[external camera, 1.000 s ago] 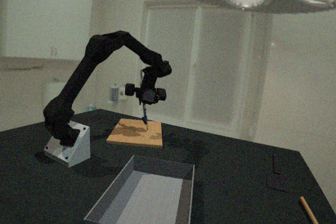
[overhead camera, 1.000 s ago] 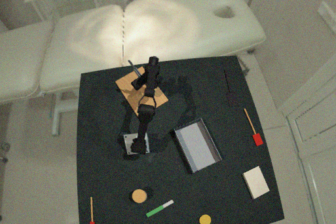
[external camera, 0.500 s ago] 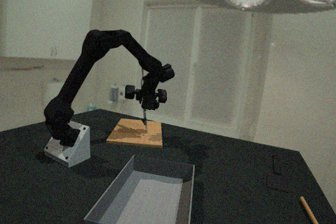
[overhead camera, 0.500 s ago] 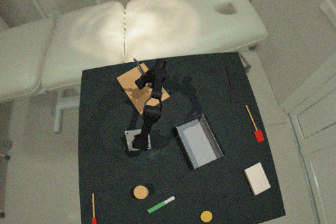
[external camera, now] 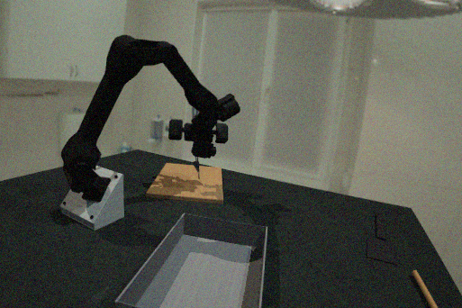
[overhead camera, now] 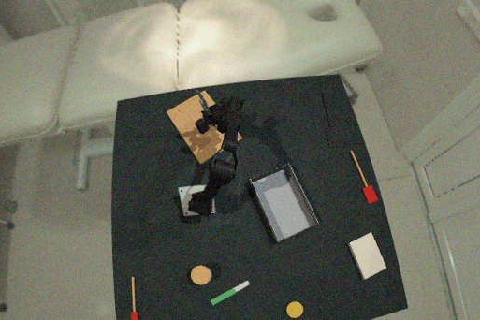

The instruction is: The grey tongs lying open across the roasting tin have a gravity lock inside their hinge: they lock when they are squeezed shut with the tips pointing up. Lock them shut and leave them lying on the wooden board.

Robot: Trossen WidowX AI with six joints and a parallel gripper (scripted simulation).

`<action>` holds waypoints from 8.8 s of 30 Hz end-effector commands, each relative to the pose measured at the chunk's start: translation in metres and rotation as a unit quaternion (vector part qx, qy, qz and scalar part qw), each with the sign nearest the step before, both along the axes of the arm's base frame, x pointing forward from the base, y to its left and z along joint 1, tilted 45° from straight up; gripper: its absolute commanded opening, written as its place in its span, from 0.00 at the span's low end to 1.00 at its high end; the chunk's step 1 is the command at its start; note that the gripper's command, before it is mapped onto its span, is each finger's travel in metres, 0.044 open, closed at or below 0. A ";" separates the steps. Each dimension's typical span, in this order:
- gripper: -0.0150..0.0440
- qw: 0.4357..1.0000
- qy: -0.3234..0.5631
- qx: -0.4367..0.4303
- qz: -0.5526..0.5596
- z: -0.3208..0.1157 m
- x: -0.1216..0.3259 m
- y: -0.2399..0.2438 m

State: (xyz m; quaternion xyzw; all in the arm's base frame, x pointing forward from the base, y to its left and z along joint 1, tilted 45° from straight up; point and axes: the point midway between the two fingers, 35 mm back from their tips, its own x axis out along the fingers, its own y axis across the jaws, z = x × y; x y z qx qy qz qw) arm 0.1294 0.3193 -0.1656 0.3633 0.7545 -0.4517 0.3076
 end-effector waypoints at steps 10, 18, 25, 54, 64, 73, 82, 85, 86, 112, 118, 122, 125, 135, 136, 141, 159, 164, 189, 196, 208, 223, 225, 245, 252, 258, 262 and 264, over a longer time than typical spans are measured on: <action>0.00 0.998 0.012 0.057 -0.020 0.013 -0.001 -0.007; 0.00 0.998 0.012 0.057 -0.020 0.013 -0.001 -0.007; 0.00 0.998 0.012 0.057 -0.020 0.013 -0.001 -0.007; 0.00 1.000 -0.007 -0.016 0.015 -0.002 -0.001 0.005; 0.00 0.993 -0.033 -0.088 0.065 -0.012 -0.007 0.012; 0.00 0.982 -0.051 -0.157 0.093 -0.017 -0.009 0.016; 0.00 0.964 -0.073 -0.222 0.124 -0.019 -0.012 0.019; 0.00 0.957 -0.081 -0.244 0.134 -0.019 -0.013 0.020; 0.00 0.955 -0.084 -0.250 0.138 -0.019 -0.013 0.020; 0.00 0.863 -0.175 -0.411 0.235 0.001 -0.022 0.020; 0.00 0.857 -0.181 -0.418 0.241 0.003 -0.023 0.020; 0.00 0.857 -0.181 -0.418 0.241 0.002 -0.023 0.020; 0.00 0.857 -0.181 -0.418 0.241 0.000 -0.023 0.019; 0.00 0.857 -0.181 -0.418 0.241 -0.013 -0.024 0.011; 0.00 0.857 -0.181 -0.418 0.241 -0.015 -0.024 0.010; 0.00 0.857 -0.181 -0.418 0.241 -0.021 -0.024 0.005; 0.00 0.857 -0.182 -0.418 0.241 -0.044 -0.027 -0.013; 0.00 0.857 -0.182 -0.418 0.241 -0.050 -0.028 -0.019; 0.00 0.857 -0.182 -0.418 0.241 -0.077 -0.034 -0.049; 0.00 0.857 -0.182 -0.418 0.241 -0.082 -0.035 -0.055; 0.44 0.858 -0.181 -0.417 0.239 -0.081 -0.035 -0.053; 1.00 0.858 -0.181 -0.417 0.239 -0.079 -0.034 -0.053; 1.00 0.858 -0.181 -0.417 0.241 -0.069 -0.029 -0.052; 1.00 0.854 -0.181 -0.425 0.242 0.091 0.029 -0.090; 1.00 0.857 -0.185 -0.419 0.236 0.124 0.034 -0.060; 1.00 0.858 -0.185 -0.418 0.235 0.130 0.034 -0.055; 1.00 0.858 -0.185 -0.418 0.235 0.130 0.034 -0.055; 1.00 0.858 -0.185 -0.418 0.235 0.130 0.034 -0.055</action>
